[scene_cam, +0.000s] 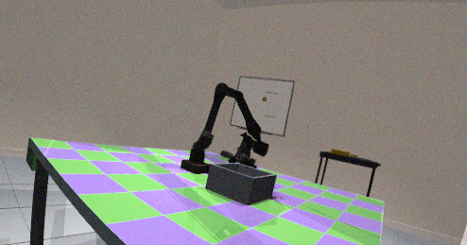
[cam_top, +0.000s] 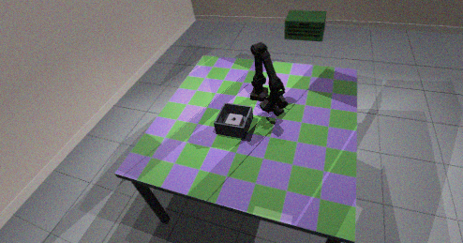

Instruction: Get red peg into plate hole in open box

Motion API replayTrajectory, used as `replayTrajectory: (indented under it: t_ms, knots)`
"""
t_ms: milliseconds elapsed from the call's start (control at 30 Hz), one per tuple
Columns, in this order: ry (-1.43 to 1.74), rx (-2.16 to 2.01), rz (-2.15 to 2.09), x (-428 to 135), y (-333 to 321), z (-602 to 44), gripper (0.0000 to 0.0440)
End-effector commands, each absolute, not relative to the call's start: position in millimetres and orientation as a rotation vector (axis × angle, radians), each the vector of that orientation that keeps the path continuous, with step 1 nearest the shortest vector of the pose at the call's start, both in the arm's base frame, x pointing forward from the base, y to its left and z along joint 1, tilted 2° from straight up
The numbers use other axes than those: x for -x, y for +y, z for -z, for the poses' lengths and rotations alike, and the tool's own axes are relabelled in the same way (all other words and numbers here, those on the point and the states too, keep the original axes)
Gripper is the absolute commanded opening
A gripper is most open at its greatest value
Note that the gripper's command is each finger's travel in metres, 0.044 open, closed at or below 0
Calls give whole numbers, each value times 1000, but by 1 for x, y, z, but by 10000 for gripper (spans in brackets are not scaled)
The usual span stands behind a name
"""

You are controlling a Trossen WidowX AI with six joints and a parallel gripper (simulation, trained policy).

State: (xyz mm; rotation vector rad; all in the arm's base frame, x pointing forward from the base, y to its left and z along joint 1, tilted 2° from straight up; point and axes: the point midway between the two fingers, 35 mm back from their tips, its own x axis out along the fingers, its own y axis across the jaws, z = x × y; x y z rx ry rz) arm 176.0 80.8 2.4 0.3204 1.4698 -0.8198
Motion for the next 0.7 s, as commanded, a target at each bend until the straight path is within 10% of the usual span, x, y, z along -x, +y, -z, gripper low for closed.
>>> replayTrajectory:
  t_ms: [0,667]
  knots:
    - [1494,-278,855,-169,74,1,0]
    - [1283,-256,876,-210,38,-99,0]
